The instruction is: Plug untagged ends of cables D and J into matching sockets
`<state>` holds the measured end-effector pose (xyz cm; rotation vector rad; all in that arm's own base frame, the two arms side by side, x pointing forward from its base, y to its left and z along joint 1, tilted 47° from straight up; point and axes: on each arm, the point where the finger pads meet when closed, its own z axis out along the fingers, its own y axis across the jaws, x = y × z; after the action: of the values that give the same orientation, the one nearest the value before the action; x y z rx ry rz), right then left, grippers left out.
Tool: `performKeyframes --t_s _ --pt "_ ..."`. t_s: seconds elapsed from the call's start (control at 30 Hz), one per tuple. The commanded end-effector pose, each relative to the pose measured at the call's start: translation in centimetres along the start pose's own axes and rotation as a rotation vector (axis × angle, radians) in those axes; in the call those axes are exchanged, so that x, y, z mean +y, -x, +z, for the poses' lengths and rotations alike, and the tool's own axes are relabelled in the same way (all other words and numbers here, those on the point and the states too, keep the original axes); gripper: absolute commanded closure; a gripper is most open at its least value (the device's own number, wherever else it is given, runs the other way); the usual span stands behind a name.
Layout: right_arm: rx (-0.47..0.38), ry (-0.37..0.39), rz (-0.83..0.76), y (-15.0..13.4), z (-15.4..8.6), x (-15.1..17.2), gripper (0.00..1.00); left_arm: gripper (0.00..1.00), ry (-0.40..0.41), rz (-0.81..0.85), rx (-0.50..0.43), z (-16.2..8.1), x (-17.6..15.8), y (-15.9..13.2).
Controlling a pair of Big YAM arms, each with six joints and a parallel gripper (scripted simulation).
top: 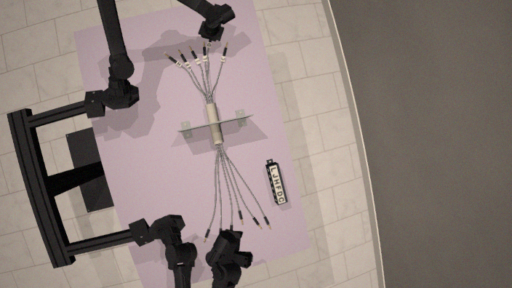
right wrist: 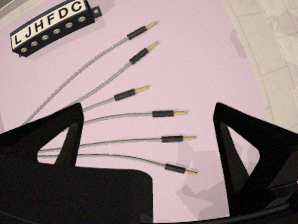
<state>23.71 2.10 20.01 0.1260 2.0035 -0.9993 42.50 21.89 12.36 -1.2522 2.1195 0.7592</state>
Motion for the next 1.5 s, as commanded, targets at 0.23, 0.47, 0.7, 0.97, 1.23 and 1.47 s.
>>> performKeyframes --t_s 0.23,0.47,0.7,0.97,1.23,1.47 --pt "-0.006 0.008 0.016 0.9 -0.3 0.2 0.0 0.65 -0.046 -0.019 -0.042 -2.7 -0.9 2.5" --pt "-0.006 0.008 0.016 0.9 -0.3 0.2 0.0 0.65 -0.055 -0.034 -0.053 -3.4 -0.8 3.2" --pt "-0.006 0.008 0.016 0.9 -0.3 0.2 0.0 0.65 -0.057 -0.046 -0.056 -4.6 -0.8 3.2" --pt "-0.006 0.008 0.016 0.9 -0.3 0.2 0.0 0.08 -0.058 -0.047 -0.055 -7.0 -0.7 3.0" --pt "-0.006 0.008 0.016 0.9 -0.3 0.2 0.0 0.0 -0.023 -0.002 -0.018 -7.5 -0.8 0.5" --pt "-0.006 0.008 0.016 0.9 -0.3 0.2 0.0 0.0 -0.008 0.002 -0.009 -6.5 -0.2 0.0"
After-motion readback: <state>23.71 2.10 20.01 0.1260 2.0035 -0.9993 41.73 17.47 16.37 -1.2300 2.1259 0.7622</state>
